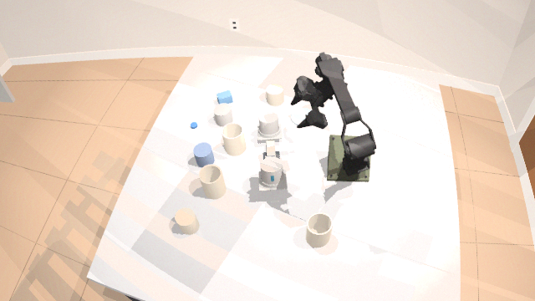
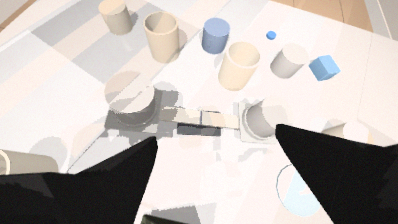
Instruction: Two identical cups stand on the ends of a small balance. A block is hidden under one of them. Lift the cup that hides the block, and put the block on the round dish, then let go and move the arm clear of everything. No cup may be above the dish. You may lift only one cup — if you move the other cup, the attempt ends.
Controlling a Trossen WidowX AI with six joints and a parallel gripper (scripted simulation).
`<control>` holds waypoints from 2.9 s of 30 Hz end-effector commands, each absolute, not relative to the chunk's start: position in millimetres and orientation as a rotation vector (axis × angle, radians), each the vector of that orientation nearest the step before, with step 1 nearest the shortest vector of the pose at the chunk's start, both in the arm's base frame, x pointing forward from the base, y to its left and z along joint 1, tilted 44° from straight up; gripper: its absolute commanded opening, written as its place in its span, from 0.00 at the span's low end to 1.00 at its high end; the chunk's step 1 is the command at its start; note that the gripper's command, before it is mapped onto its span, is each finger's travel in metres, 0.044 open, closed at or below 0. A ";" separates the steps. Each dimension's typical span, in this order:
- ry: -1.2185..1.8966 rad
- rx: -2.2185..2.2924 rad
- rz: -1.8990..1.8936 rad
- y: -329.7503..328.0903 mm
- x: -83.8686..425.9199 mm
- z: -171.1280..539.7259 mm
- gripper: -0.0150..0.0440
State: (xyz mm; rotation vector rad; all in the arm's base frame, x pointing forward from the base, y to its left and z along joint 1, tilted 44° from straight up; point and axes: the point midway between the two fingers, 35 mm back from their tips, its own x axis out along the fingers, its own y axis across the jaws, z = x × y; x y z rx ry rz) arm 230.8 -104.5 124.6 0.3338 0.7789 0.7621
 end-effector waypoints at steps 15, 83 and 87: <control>0.917 0.677 0.690 -118.3 233.1 112.8 1.00; 1.918 1.340 -0.437 -69.2 358.0 -45.4 1.00; 1.918 1.340 -0.437 -64.9 357.2 -50.2 1.00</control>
